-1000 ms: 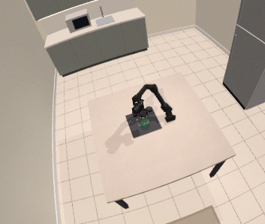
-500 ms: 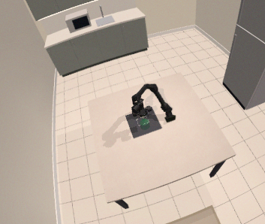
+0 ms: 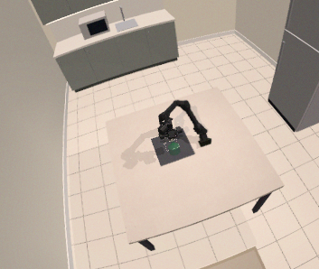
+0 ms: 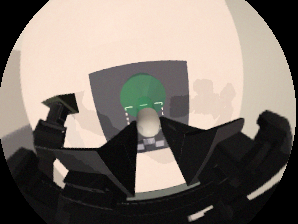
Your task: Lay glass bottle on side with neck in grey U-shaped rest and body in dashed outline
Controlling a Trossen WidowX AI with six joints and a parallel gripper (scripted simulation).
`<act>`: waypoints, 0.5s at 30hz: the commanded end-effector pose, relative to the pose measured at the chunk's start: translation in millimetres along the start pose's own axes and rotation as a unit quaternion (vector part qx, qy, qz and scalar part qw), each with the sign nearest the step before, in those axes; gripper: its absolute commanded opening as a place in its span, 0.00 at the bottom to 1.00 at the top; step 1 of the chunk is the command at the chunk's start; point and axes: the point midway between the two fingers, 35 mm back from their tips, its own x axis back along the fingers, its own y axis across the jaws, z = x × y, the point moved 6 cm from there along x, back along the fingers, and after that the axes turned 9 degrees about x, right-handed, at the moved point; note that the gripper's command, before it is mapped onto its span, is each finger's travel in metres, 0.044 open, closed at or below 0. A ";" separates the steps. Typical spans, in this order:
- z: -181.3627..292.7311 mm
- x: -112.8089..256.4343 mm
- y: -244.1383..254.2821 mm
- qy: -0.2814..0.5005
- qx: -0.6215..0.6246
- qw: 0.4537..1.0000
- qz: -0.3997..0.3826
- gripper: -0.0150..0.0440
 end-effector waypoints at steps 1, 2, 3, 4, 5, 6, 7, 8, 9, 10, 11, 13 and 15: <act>9.7 0.8 0.9 0.001 0.000 1.000 -0.001 0.46; 10.2 0.8 1.0 0.001 0.000 1.000 0.000 0.46; 10.8 0.8 1.1 0.001 0.000 1.000 0.000 0.46; 11.5 0.8 1.2 0.000 0.000 1.000 0.000 0.46; 12.1 0.8 1.3 -0.001 0.000 1.000 0.000 0.46; 12.7 0.9 1.3 -0.001 0.000 1.000 0.000 0.46; 13.4 0.9 1.4 -0.002 0.001 1.000 0.000 0.46; 14.0 0.9 1.5 -0.003 0.001 1.000 0.000 0.46; 14.6 0.9 1.5 -0.004 0.001 1.000 -0.001 0.46; 15.2 0.9 1.6 -0.004 0.001 1.000 -0.001 0.46; 15.9 0.9 1.7 -0.005 0.001 1.000 -0.001 0.46; 17.2 0.9 1.8 -0.006 0.001 1.000 -0.001 0.46; 18.5 0.9 2.0 -0.008 0.002 1.000 -0.001 0.46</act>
